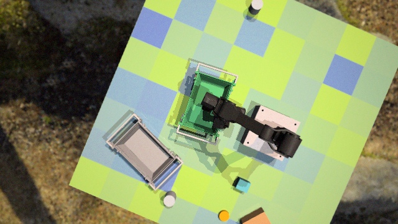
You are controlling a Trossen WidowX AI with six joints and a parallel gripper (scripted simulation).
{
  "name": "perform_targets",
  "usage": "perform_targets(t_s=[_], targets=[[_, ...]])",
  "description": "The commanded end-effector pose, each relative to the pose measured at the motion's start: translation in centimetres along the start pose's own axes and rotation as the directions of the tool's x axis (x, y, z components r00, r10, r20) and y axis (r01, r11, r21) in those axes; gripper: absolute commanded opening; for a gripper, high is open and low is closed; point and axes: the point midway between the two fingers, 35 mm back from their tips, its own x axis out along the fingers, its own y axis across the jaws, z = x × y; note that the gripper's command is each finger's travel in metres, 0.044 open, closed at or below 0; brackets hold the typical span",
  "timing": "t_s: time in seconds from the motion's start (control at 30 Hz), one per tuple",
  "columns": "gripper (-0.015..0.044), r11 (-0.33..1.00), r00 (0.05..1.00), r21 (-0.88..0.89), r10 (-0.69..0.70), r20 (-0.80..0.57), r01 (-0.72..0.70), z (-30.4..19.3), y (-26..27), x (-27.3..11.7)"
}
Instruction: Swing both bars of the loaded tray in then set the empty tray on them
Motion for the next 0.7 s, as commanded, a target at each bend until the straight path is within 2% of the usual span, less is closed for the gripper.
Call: perform_targets(t_s=[0.0,0.27,0.67], targets=[[0.0440,1.000,1.000,0.000,0.000,0.000,0.000,0.0,0.0,0.0],[0.0440,1.000,1.000,0.000,0.000,0.000,0.000,0.0,-0.2,-1.0],[0.0440,1.000,1.000,0.002,0.003,-0.003,-0.003,0.0,-0.4,-9.2]])
